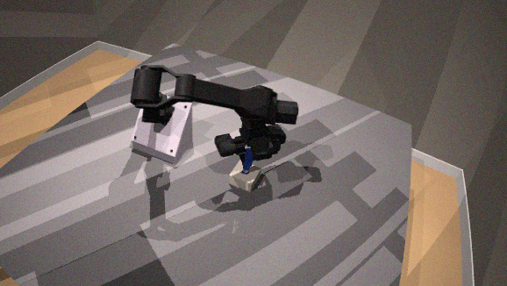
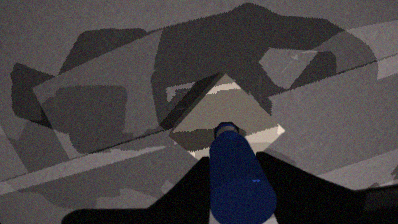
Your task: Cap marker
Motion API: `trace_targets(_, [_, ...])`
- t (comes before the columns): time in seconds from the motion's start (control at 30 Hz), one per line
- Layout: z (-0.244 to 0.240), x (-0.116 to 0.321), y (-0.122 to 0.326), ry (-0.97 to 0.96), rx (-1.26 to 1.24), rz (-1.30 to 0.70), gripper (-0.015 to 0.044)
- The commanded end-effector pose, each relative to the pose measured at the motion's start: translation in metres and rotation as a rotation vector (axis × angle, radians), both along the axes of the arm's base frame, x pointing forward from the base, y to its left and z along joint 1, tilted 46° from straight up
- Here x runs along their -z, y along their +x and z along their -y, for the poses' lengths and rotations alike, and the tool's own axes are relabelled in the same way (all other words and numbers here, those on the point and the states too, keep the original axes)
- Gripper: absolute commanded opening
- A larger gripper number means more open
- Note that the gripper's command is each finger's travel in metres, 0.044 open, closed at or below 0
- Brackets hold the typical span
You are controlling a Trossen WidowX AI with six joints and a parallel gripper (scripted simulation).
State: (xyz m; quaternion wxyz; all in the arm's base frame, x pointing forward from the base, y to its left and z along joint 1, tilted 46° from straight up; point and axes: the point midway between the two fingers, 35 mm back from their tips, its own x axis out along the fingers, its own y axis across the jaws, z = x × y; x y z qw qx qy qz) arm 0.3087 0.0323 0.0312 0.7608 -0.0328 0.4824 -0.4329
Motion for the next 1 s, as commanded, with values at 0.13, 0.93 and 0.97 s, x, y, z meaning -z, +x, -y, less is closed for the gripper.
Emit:
trace_targets(0.13, [0.0061, 0.005, 0.0009, -0.006, -0.003, 0.001, 0.0])
trace_targets(0.93, [0.0053, 0.005, 0.0006, -0.001, 0.001, 0.001, 0.044])
trace_targets(0.97, [0.0035, 0.0034, 0.0005, 0.0, 0.001, 0.001, 0.044])
